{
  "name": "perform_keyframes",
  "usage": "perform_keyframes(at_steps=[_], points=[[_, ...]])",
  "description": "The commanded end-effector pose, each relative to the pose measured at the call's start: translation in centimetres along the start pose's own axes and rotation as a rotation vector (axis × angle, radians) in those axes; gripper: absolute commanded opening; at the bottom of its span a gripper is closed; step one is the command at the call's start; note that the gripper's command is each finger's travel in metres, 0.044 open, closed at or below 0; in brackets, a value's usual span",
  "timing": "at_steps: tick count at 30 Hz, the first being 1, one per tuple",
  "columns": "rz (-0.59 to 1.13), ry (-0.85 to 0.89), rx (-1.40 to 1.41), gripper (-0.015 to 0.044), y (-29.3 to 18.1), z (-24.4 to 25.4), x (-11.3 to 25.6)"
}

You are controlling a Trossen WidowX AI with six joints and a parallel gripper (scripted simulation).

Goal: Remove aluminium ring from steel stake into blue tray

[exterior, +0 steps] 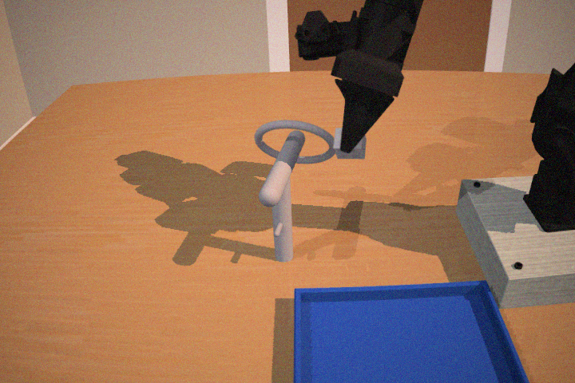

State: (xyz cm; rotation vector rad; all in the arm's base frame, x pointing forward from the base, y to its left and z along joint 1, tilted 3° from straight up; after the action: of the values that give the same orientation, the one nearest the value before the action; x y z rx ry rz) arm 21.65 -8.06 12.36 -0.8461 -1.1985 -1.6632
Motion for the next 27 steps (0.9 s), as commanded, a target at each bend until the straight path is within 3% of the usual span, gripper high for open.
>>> perform_keyframes(at_steps=[1, 27], points=[[-0.004, 0.005, 0.0, 0.0, 0.0, -0.4, 0.2], [-0.003, 0.003, 0.0, 0.0, -0.2, -2.3, 0.8]])
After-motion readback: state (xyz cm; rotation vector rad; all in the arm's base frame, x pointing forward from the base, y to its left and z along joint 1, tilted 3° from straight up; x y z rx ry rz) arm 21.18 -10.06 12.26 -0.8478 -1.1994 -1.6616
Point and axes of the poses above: the point midway between the two fingers, 35 mm back from their tips, its own x axis back along the fingers, its own z axis across the jaws, y = z × x, the point moved 3 cm from there along x, back along the fingers, and after that the axes turned 10 degrees about x, right-handed, at the moved point
